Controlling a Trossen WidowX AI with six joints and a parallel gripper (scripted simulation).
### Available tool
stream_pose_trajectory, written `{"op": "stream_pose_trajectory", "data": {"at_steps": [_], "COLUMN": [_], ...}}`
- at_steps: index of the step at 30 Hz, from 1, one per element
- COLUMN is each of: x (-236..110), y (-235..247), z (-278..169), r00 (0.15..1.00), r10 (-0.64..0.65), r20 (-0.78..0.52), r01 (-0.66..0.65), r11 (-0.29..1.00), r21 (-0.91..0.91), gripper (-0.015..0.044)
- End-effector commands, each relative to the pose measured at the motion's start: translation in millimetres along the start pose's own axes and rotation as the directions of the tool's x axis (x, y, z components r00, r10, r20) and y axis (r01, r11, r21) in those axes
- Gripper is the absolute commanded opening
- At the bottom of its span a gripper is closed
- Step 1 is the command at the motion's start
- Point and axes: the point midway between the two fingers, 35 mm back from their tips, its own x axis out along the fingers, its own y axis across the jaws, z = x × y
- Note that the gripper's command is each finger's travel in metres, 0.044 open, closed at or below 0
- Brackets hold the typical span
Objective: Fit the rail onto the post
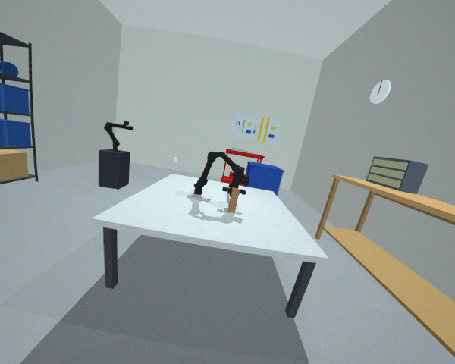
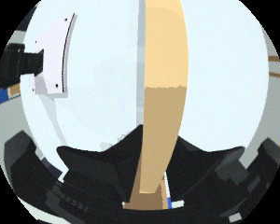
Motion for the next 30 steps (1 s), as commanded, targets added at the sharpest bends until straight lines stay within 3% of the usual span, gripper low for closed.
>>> {"op": "stream_pose_trajectory", "data": {"at_steps": [1,11,27,30], "x": [-2.3,-1.9,0.1,0.1], "y": [-1.6,-1.6,-0.2,-0.2], "z": [-4.0,-7.1,-3.2,-3.2], "r00": [1.0,1.0,1.0,1.0], "r10": [-0.008,-0.008,0.0,0.0], "r20": [-0.005,-0.005,0.001,0.001], "r01": [0.008,0.008,0.0,0.0], "r11": [1.0,1.0,1.0,1.0], "r21": [0.0,0.0,-0.001,-0.001], "gripper": [0.0,0.0,0.042,0.044]}}
